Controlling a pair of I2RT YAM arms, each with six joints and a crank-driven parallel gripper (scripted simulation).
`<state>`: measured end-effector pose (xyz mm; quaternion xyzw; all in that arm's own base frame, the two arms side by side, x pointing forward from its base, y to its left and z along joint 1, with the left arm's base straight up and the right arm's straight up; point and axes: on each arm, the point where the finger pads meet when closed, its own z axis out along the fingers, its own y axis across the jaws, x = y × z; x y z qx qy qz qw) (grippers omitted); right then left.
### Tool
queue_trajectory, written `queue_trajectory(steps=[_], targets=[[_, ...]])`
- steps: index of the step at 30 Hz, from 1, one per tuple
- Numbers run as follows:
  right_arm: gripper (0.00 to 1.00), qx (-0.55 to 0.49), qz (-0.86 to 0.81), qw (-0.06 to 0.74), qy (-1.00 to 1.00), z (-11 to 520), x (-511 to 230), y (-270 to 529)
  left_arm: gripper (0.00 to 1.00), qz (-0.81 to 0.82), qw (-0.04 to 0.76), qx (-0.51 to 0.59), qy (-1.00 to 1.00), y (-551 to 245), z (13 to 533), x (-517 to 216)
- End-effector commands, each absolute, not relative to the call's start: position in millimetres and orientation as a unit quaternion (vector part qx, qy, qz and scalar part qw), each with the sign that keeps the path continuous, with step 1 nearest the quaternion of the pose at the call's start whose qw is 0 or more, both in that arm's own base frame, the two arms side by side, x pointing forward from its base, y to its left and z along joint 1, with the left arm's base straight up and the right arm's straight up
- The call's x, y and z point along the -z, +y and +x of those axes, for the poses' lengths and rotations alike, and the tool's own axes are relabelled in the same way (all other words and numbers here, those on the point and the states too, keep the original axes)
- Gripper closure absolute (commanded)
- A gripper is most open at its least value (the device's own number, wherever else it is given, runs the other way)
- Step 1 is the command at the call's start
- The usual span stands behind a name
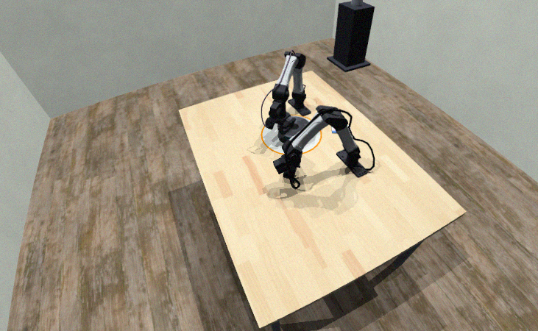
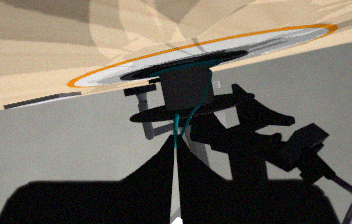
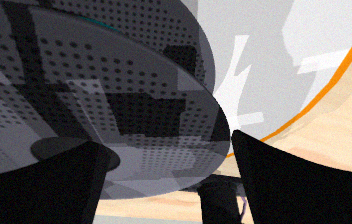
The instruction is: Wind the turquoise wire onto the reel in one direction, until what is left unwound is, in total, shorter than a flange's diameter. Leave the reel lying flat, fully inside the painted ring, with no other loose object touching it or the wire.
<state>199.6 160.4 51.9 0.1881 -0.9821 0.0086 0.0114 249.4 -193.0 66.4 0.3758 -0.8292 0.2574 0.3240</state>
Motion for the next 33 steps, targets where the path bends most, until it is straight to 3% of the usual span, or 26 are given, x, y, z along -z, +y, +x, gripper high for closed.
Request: queue_trajectory(steps=[1, 6, 15, 25, 33], targets=[[0.00, 0.000, 0.192, 0.000, -0.981, 206.4, -51.0, 169.0, 1.00, 0.395, 0.321, -0.225, -0.831, -182.9, 257.4, -8.0], [0.00, 0.000, 0.192, 0.000, -0.981, 207.4, -57.9, 168.5, 1.00, 0.396, 0.322, -0.225, -0.830, -183.0, 257.7, -8.0], [0.15, 0.000, 0.192, 0.000, -0.981, 207.4, -57.9, 168.5, 1.00, 0.401, 0.320, -0.223, -0.829, -178.4, 260.5, -8.0], [0.25, 0.000, 0.188, 0.000, -0.982, 204.3, -49.1, 170.8, 1.00, 0.403, 0.320, -0.223, -0.828, -171.4, 262.1, -8.0], [0.25, 0.000, -0.024, 0.000, -1.000, 169.7, -49.2, 157.0, 1.00, 0.387, 0.338, -0.237, -0.824, -186.6, 250.6, -8.0]])
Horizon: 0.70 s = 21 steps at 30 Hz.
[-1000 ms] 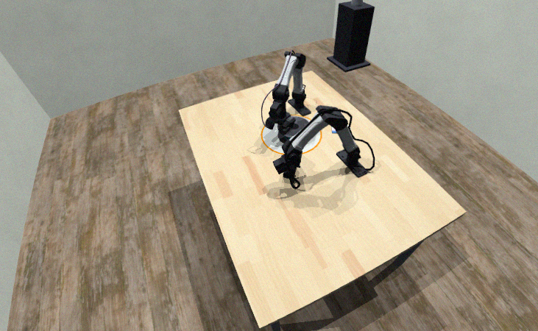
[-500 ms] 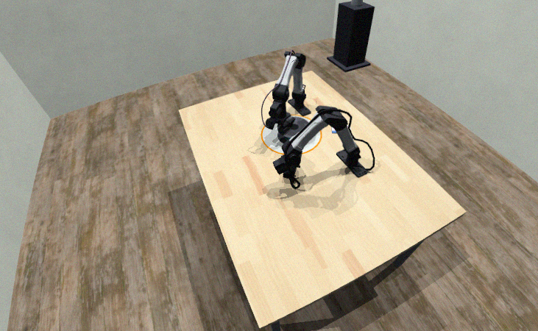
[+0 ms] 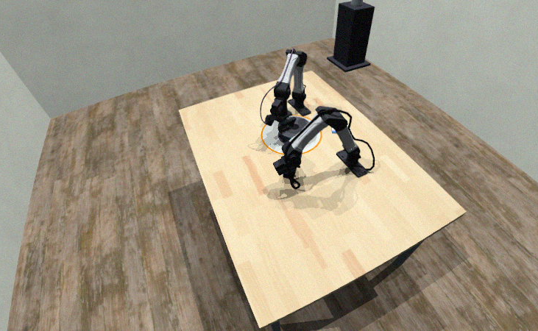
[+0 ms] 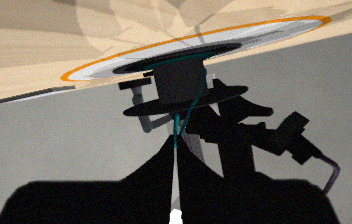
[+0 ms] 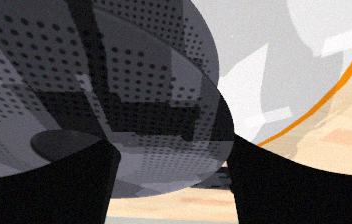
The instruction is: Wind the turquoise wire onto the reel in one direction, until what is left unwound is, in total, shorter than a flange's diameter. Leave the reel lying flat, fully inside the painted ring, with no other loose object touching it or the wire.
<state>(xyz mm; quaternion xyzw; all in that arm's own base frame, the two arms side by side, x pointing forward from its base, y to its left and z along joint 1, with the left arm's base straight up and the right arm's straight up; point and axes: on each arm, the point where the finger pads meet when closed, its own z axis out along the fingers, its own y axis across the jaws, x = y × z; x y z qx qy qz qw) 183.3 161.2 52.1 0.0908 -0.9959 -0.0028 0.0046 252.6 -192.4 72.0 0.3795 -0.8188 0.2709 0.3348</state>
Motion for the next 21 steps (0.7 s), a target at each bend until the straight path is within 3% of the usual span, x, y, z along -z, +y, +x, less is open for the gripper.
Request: queue_trajectory(steps=[1, 8, 14, 21], targets=[[0.25, 0.000, -0.024, 0.000, -1.000, 169.7, -49.2, 157.0, 1.00, 0.387, 0.338, -0.237, -0.824, -186.6, 250.6, -8.0], [0.25, 0.006, -0.262, -0.002, -0.965, 115.9, -49.4, 172.1, 1.00, 0.361, 0.363, -0.247, -0.823, -238.6, 219.1, -8.0], [0.25, 0.005, -0.395, 0.001, -0.918, 112.2, -49.7, 190.4, 1.00, 0.320, 0.402, -0.220, -0.829, -265.4, 198.7, -8.0], [0.25, 0.000, -0.503, 0.000, -0.865, 122.5, -49.9, 184.4, 0.88, 0.305, 0.383, -0.258, -0.833, -265.1, 193.7, -8.0]])
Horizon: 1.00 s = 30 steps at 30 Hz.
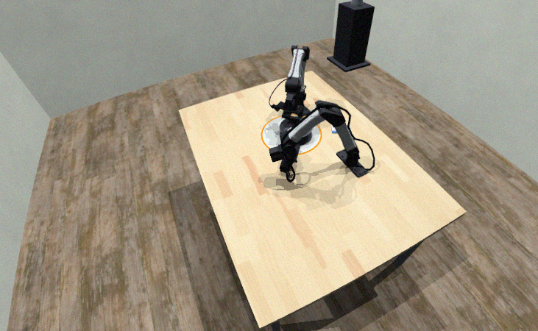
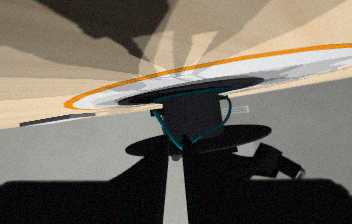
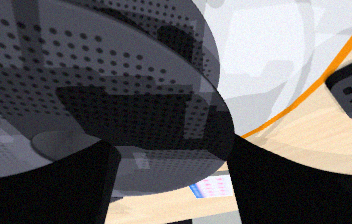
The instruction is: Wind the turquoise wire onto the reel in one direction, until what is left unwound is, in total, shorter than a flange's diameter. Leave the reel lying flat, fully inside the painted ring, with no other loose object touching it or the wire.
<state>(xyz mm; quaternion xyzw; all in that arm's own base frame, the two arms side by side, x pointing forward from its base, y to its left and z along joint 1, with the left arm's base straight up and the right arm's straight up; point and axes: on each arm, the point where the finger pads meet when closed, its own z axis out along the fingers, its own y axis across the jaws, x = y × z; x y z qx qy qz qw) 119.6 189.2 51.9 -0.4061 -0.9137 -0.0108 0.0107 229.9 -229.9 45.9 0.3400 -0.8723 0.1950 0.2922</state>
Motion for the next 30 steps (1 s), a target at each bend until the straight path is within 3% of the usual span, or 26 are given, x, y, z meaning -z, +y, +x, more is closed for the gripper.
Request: queue_trajectory(steps=[1, 11, 30], targets=[[0.25, 0.000, -0.503, 0.000, -0.865, 124.0, -50.0, 182.5, 0.85, 0.293, 0.377, -0.267, -0.837, -265.1, 192.8, -8.0], [0.00, 0.000, -0.503, 0.000, -0.865, 125.4, -50.0, 180.7, 0.85, 0.162, 0.312, -0.336, -0.874, -265.2, 194.2, -8.0], [0.00, 0.000, -0.503, 0.000, -0.865, 126.8, -114.0, 185.3, 0.85, -0.008, 0.228, -0.398, -0.889, -245.2, 207.0, -11.6]])
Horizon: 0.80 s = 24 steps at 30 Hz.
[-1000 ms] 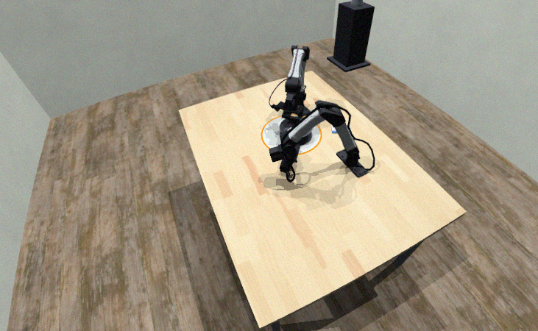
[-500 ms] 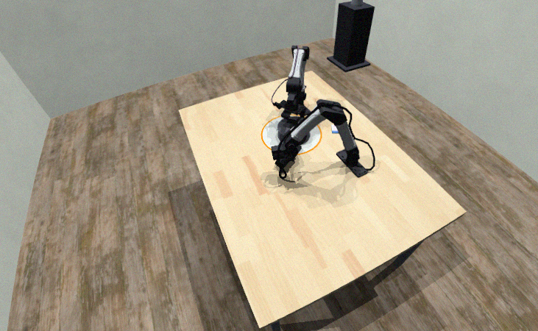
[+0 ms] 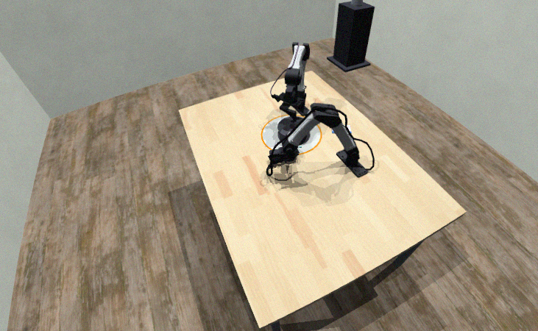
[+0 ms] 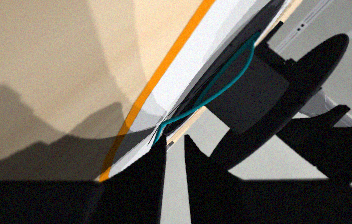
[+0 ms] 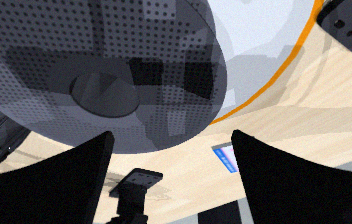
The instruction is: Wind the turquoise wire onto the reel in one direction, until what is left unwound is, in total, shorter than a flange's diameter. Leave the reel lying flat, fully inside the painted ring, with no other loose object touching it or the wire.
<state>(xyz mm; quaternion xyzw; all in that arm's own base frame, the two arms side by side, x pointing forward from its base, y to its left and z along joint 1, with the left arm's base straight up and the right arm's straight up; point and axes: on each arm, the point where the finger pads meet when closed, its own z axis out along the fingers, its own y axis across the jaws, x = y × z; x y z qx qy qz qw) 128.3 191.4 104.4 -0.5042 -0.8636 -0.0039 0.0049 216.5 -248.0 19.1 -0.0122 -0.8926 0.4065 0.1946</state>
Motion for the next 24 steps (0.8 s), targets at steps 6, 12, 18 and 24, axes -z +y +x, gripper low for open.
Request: queue_trajectory(steps=[6, 12, 18, 24], targets=[[0.00, 0.000, -0.503, 0.000, -0.865, 126.8, -114.0, 185.3, 0.85, -0.008, 0.228, -0.398, -0.889, -245.2, 207.0, -11.6], [0.00, 0.000, -0.503, 0.000, -0.865, 126.8, -114.0, 185.3, 0.85, -0.008, 0.228, -0.398, -0.889, -241.4, 209.5, -11.8], [0.00, 0.000, -0.503, 0.000, -0.865, 126.8, -114.0, 185.3, 0.85, -0.008, 0.228, -0.398, -0.889, -229.0, 217.4, -11.7], [0.00, 0.000, -0.503, 0.000, -0.865, 126.8, -114.0, 185.3, 0.85, -0.008, 0.228, -0.398, -0.889, -197.3, 233.7, -11.5]])
